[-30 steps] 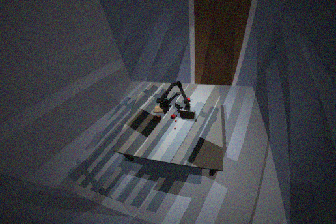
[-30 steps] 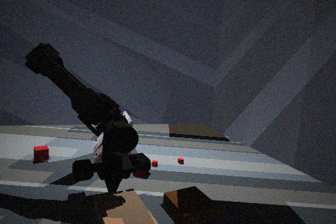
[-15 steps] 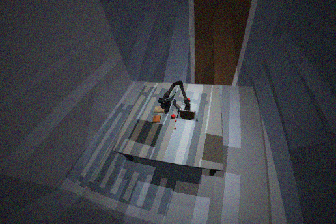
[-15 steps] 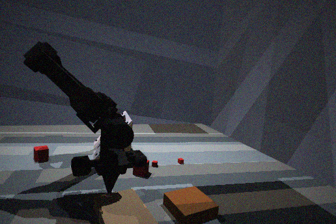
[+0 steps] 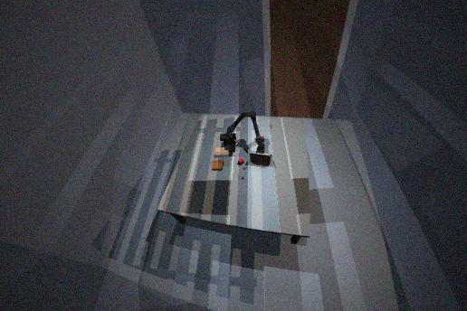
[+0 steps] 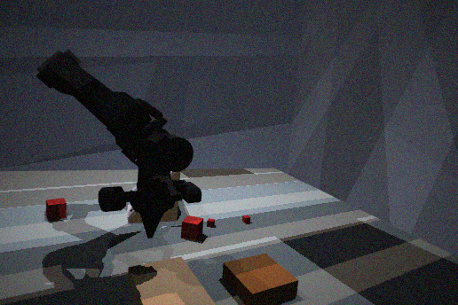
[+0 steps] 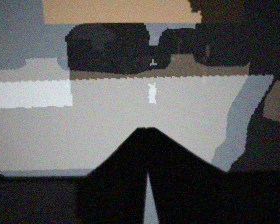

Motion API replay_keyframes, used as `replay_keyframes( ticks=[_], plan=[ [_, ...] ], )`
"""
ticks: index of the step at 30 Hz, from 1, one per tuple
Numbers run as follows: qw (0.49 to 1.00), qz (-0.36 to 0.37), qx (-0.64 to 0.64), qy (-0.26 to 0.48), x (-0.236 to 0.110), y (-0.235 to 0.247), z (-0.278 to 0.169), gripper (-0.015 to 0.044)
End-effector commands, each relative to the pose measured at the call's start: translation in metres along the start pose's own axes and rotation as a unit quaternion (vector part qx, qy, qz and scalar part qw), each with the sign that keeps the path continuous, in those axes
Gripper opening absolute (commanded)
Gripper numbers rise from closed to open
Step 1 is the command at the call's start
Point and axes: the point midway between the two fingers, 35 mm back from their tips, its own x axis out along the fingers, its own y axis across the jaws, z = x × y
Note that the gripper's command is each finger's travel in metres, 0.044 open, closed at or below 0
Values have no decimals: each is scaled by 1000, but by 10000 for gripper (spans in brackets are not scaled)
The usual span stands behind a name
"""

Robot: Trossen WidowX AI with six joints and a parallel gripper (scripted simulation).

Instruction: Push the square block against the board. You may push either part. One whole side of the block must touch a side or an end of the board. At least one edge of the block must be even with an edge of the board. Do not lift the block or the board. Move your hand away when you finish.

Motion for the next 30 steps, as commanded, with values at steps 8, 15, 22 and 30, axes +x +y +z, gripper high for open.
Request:
replay_keyframes(
  ticks=[8,15,22,30],
  plan=[
    [997,0,78,0,-6,-8,14,0],
    [980,1,197,1,-8,-19,36,0],
    [950,1,313,1,-10,-31,56,0],
    [900,2,435,2,-10,-44,78,0]
  ],
)
